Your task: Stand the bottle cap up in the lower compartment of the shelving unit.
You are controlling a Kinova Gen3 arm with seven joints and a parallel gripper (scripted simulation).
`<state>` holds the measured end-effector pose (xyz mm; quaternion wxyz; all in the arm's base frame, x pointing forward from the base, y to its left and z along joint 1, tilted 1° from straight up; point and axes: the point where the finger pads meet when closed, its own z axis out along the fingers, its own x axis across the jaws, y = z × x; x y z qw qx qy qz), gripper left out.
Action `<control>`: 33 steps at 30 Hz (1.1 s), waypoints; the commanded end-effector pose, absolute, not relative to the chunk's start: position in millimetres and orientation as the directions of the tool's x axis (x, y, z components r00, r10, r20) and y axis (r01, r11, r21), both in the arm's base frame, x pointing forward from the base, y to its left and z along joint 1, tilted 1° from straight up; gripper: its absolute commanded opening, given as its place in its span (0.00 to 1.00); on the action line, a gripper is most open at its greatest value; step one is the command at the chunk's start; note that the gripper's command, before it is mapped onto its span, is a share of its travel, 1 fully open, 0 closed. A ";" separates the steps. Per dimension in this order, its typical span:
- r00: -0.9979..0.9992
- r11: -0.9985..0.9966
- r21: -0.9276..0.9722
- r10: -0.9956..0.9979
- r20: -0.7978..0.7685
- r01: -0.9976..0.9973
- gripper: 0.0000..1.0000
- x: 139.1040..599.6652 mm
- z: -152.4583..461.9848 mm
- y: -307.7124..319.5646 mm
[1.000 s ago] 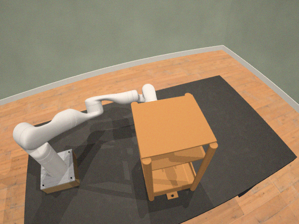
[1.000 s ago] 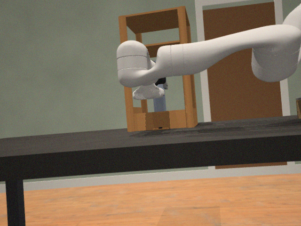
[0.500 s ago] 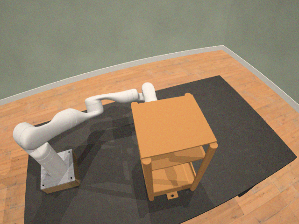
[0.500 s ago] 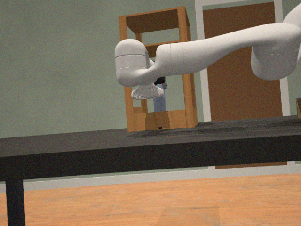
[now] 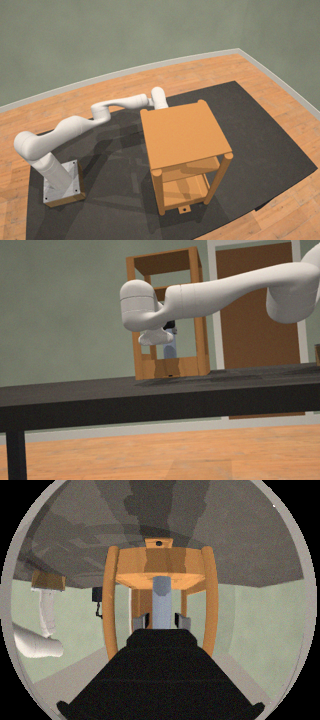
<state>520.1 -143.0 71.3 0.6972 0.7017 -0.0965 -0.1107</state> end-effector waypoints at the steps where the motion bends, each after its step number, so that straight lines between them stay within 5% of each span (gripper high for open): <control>1: 0.956 -0.003 1.000 -0.294 -0.008 0.008 1.00 521.1 75.3 -139.2; 33: 0.955 -0.003 1.000 -0.295 -0.007 0.006 1.00 523.4 75.7 -130.1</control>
